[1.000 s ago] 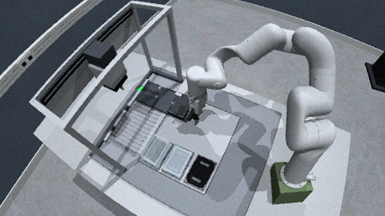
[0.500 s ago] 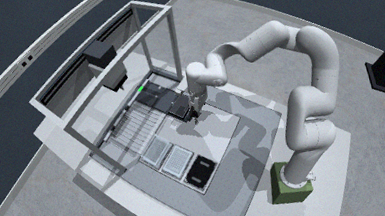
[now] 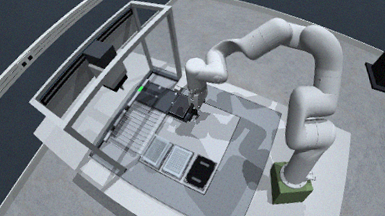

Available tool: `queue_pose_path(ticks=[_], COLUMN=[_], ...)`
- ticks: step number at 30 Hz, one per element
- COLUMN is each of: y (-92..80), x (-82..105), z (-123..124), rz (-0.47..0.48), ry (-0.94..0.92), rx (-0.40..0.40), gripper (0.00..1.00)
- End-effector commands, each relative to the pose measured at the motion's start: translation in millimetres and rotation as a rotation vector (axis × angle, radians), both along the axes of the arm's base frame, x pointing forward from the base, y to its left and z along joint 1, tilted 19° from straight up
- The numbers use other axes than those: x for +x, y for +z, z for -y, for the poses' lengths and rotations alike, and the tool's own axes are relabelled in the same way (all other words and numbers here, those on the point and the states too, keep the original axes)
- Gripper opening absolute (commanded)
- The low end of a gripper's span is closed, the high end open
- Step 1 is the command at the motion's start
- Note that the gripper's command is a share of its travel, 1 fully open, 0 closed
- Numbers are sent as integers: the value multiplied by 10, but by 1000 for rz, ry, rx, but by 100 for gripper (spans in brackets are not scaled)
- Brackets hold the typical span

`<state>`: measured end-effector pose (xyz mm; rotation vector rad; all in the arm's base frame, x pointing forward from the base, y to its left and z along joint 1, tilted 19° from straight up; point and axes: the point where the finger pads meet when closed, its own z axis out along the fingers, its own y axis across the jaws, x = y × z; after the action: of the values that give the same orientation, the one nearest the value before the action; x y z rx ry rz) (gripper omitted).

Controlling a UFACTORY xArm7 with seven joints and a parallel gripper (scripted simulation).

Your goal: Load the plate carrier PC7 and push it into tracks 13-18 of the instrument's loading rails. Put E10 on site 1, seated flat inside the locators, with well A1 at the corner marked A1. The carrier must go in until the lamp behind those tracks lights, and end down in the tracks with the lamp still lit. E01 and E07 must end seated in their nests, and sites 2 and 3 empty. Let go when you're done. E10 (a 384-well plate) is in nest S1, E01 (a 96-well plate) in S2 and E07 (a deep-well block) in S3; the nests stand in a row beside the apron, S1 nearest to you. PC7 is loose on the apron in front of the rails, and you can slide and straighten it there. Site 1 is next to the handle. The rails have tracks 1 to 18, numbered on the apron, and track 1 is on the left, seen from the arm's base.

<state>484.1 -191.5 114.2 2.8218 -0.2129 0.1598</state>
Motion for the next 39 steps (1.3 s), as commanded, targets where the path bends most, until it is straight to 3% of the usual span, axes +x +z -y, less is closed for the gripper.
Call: queue_pose_path(ticks=[1,39], y=[102,606], x=[8,-40], z=[-32,-197], rz=[4,4], ry=[2,2], rx=[-1,-1], gripper=[82,82])
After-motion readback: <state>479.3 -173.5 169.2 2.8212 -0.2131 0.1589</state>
